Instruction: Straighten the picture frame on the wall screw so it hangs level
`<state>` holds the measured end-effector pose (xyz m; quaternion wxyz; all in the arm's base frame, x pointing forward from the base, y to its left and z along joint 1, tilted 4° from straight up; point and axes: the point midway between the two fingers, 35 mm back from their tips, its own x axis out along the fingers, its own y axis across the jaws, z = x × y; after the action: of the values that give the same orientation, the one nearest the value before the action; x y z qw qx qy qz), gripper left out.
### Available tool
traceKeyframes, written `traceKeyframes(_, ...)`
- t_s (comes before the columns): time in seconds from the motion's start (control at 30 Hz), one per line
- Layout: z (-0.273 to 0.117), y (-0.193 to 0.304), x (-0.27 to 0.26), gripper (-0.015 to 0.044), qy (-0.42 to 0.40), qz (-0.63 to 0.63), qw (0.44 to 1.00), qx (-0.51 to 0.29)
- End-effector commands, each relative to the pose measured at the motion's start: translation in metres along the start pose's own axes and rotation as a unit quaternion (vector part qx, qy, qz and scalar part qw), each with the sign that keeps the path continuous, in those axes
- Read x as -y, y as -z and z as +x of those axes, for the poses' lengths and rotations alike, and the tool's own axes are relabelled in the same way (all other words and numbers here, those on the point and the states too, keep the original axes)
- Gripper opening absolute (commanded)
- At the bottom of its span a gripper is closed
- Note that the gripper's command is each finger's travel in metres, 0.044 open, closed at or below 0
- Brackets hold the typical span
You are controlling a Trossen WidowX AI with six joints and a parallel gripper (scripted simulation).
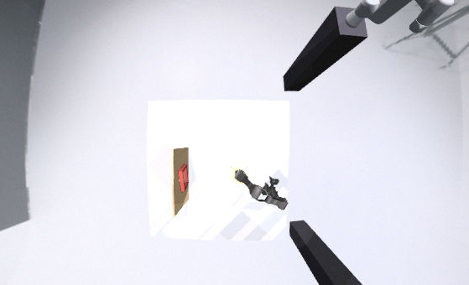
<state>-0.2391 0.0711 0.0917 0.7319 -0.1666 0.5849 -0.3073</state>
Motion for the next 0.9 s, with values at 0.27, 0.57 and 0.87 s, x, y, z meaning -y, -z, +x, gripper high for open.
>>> traceKeyframes(0.27, -0.041, -0.039, -0.063, 0.026, -0.127, -0.023, 0.985, -0.113)
traceKeyframes(0.57, -0.093, -0.136, -0.134, 0.026, -0.348, 0.02, 0.908, -0.23)
traceKeyframes(0.87, -0.113, -0.276, -0.157, 0.026, -0.582, 0.162, 0.78, -0.164)
